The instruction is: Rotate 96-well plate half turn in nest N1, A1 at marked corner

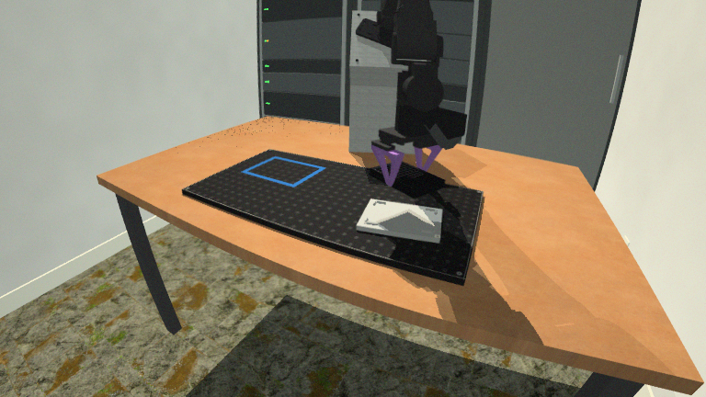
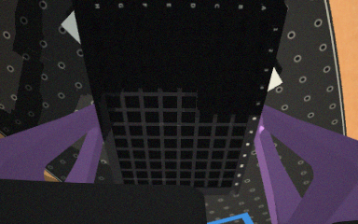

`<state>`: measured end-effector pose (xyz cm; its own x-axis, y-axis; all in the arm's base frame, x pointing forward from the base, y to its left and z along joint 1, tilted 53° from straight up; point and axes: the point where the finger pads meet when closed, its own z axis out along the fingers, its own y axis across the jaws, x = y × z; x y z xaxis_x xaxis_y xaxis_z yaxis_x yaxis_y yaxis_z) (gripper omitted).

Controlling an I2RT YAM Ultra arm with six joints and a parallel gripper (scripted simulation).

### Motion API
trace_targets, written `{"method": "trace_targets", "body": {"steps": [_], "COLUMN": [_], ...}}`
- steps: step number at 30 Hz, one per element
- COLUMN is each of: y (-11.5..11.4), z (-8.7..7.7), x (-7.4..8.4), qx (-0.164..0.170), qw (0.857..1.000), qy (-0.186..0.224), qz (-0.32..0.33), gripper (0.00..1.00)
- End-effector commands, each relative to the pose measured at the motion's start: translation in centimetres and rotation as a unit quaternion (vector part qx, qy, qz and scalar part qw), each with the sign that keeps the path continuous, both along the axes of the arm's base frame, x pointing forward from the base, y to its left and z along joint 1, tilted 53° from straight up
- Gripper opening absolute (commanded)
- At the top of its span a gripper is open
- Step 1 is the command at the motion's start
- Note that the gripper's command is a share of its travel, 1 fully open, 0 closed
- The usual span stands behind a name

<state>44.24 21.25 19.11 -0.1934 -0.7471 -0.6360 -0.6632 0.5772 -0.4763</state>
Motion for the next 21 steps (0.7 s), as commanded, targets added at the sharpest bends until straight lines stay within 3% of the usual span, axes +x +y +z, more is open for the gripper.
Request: {"method": "trace_targets", "body": {"steps": [1,9,11,18,21], "y": [-0.35,-0.4,-0.4,-0.34,-0.36], "z": [0.68,0.86,0.86,1.42,1.57], "x": [-0.25,-0.2,-0.2,0.21,0.33], "qx": [-0.057,-0.152,-0.152,-0.233,-0.235], "qw": [0.996,0.977,0.977,0.945,0.945], "qy": [-0.037,-0.082,-0.082,-0.122,-0.124], "qz": [0.049,0.127,0.127,0.193,0.194], "gripper": [0.0,0.0,0.0,0.0,0.0]}}
